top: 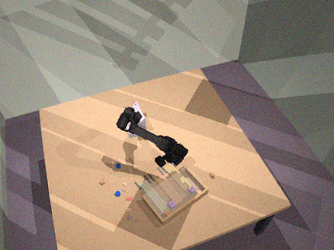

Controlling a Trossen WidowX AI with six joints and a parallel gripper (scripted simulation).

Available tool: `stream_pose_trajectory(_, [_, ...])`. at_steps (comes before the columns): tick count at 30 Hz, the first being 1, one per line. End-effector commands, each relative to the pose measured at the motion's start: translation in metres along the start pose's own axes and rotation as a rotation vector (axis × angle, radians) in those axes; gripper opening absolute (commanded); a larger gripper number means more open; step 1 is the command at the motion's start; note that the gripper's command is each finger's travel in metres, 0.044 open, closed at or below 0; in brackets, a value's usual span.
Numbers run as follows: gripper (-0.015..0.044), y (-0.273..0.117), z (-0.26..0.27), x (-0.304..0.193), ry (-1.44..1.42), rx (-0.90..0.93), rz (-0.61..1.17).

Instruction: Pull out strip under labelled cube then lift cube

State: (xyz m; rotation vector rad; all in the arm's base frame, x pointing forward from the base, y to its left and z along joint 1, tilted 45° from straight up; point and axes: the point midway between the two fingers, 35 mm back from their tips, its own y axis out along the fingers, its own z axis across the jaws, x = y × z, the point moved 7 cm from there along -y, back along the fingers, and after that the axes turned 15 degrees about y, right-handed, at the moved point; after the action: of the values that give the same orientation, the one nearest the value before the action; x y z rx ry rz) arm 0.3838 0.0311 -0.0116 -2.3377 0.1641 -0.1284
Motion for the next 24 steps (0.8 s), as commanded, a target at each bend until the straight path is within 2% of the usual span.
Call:
stream_pose_trajectory(1, [0.0, 0.01, 0.0, -0.001, -0.006, -0.005, 0.007])
stream_pose_trajectory(24, [0.0, 0.048, -0.003, 0.0, -0.006, -0.007, 0.007])
